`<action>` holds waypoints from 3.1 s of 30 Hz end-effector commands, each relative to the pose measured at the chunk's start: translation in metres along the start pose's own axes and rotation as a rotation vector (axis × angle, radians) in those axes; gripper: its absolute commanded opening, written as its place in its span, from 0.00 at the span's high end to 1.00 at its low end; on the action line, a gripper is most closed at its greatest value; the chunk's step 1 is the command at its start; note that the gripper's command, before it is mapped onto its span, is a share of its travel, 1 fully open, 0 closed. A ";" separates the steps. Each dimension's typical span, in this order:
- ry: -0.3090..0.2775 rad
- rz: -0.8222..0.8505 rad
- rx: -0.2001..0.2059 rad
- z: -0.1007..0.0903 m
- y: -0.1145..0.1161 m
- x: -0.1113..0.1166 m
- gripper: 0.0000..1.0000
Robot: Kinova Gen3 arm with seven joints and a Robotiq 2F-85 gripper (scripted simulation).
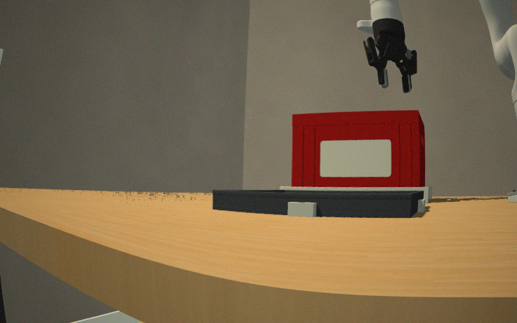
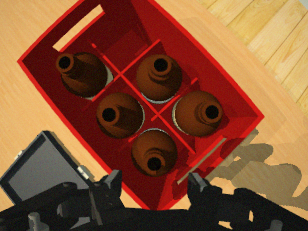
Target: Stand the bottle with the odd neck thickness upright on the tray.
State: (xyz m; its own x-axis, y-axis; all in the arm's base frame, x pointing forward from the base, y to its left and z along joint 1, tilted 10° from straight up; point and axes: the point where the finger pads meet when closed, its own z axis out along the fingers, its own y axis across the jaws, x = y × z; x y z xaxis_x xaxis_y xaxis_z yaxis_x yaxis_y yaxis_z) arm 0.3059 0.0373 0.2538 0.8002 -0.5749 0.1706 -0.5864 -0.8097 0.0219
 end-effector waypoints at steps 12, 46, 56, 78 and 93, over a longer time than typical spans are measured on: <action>0.001 0.000 0.001 0.000 0.000 0.000 0.36; 0.001 0.000 0.001 0.032 0.000 0.000 0.36; 0.001 0.000 0.001 0.040 0.000 0.000 0.36; 0.001 0.000 0.001 0.044 0.000 0.000 0.36; 0.001 0.000 0.001 0.044 0.000 0.000 0.36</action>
State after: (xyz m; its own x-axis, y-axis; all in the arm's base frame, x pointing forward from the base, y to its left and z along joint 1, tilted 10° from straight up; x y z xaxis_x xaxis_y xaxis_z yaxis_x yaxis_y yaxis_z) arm 0.3115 0.0322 0.2105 0.8002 -0.5749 0.1706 -0.5864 -0.8097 0.0220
